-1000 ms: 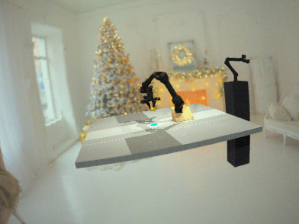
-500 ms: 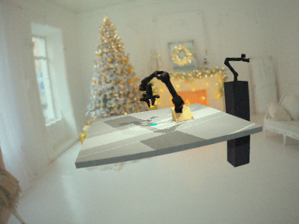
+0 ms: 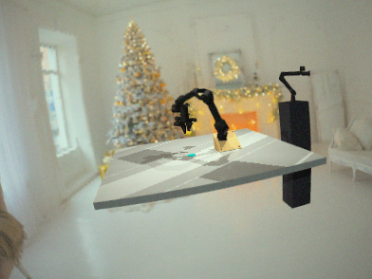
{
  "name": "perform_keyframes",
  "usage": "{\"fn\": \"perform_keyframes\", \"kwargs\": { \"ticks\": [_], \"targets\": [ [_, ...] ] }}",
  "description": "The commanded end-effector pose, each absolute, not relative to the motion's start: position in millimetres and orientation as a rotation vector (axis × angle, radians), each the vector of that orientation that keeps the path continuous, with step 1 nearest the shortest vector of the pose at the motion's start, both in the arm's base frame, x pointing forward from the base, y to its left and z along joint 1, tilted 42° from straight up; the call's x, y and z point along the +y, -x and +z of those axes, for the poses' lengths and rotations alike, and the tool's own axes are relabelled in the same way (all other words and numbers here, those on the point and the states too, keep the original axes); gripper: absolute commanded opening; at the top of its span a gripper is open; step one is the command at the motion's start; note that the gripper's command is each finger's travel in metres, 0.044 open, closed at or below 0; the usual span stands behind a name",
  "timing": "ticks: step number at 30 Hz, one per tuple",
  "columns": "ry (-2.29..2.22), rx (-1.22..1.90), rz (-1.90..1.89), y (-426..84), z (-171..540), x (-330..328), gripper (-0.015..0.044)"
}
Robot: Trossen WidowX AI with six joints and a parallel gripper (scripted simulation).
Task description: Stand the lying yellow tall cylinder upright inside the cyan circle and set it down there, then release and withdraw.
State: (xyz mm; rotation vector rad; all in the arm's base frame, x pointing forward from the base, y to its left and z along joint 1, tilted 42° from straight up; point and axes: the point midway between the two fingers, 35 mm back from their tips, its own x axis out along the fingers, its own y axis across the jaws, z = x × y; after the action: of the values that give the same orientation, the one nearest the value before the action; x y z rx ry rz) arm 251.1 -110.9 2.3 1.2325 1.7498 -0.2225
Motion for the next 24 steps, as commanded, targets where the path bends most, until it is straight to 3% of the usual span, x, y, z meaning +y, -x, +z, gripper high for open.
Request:
{"fn": "perform_keyframes", "kwargs": {
  "ticks": [1,24],
  "targets": [
    [-1.197,1.74,-0.172,-253,12,-103,0.0105],
    [-0.968,1.697,0.117,-258,59,-56,0.0105]
  ]
}}
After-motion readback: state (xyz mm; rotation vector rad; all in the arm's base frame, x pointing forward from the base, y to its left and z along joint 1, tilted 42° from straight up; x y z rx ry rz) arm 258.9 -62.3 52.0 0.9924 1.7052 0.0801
